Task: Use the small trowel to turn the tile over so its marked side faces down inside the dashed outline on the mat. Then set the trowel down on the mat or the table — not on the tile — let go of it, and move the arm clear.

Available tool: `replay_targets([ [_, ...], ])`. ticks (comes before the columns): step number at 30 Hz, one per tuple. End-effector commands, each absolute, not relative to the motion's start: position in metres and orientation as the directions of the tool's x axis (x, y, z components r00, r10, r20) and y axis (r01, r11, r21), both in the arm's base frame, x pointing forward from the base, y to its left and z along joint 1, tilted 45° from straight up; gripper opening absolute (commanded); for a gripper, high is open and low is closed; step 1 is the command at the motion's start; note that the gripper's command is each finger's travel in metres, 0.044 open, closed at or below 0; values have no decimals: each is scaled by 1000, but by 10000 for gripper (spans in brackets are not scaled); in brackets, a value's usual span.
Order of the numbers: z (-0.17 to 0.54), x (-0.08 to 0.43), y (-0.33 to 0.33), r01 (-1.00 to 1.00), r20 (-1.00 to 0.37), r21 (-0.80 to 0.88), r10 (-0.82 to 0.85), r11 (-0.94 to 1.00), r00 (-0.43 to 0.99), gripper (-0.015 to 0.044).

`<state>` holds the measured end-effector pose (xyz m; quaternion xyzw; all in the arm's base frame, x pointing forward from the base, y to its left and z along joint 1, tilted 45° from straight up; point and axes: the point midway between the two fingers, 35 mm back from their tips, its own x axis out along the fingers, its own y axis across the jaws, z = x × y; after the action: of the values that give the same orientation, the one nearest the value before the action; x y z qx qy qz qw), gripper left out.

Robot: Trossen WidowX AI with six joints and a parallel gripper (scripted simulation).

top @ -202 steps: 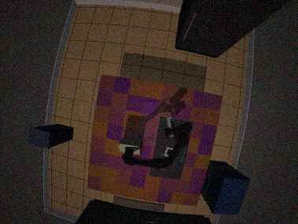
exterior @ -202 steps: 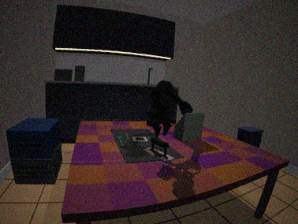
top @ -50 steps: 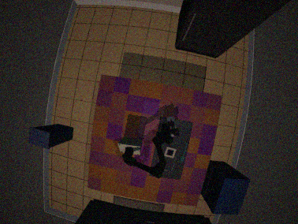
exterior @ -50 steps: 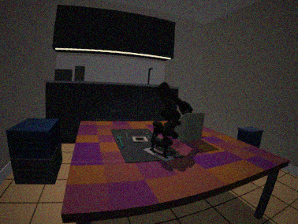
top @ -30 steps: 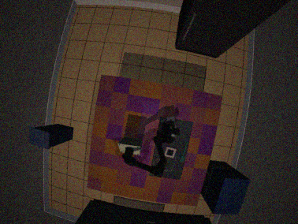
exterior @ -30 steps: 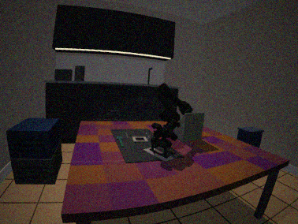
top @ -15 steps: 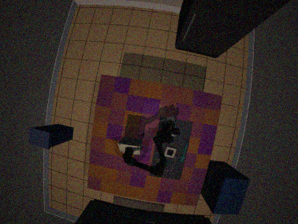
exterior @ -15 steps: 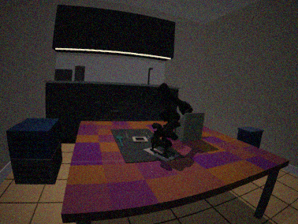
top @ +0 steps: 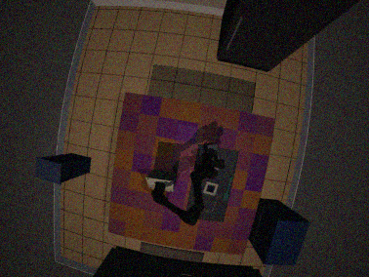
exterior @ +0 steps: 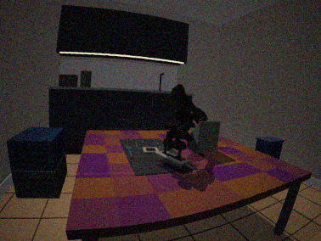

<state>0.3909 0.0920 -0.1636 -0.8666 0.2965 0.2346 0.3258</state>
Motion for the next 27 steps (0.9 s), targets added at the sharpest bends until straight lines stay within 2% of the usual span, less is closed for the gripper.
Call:
replay_targets([
  [1,-156,393,95,-666,-593,-439,-363,-603,719,0],
  [15,-94,415,12,-645,-405,-677,-553,-354,728,0],
  [27,-91,416,8,-640,-395,-688,-563,-342,726,0],
])
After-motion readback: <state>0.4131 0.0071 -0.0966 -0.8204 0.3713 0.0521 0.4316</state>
